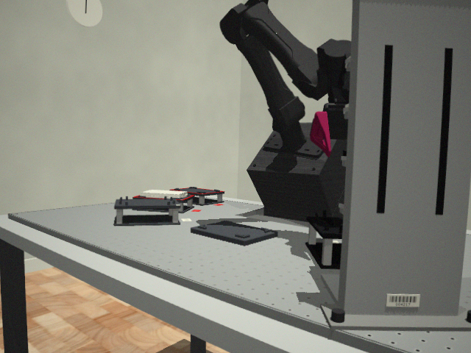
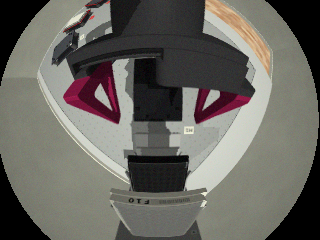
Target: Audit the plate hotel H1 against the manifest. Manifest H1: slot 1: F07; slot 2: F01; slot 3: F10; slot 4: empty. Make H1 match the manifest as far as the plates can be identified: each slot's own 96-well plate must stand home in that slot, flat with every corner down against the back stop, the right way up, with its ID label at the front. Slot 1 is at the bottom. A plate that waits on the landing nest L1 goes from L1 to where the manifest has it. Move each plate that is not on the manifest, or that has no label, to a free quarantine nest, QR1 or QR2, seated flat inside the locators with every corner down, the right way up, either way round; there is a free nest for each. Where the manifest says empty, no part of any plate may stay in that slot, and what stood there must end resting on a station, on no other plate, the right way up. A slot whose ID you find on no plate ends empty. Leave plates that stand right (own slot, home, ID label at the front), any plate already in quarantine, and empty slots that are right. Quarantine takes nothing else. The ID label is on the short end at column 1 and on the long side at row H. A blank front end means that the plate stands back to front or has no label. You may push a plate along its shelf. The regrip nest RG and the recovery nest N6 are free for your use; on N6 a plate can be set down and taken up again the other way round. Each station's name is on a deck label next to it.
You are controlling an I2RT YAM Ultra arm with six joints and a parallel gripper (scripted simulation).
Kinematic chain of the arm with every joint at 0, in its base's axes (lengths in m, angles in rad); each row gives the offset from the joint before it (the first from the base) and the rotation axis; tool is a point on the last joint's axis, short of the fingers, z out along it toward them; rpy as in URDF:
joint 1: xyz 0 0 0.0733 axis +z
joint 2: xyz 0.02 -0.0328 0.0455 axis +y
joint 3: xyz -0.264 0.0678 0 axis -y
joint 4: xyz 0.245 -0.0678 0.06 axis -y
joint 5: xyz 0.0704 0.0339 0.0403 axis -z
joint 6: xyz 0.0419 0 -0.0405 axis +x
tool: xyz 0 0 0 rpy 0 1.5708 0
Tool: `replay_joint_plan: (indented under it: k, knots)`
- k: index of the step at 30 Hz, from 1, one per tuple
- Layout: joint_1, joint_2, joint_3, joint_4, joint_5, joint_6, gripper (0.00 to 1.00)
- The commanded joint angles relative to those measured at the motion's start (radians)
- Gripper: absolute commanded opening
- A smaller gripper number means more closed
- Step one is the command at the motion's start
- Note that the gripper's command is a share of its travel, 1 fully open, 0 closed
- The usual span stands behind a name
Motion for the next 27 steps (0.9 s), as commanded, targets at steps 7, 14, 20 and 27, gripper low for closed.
replay_joint_plan:
  k: [7,14,20,27]
  knots:
    - [0.003,-0.004,0.004,0.002,-0.003,-0.001,1.0]
    - [0.003,-0.004,0.004,0.002,-0.003,-0.001,1.0]
    - [0.003,-0.004,0.004,0.002,-0.003,-0.001,1.0]
    - [0.003,-0.004,0.004,0.002,-0.003,-0.001,1.0]
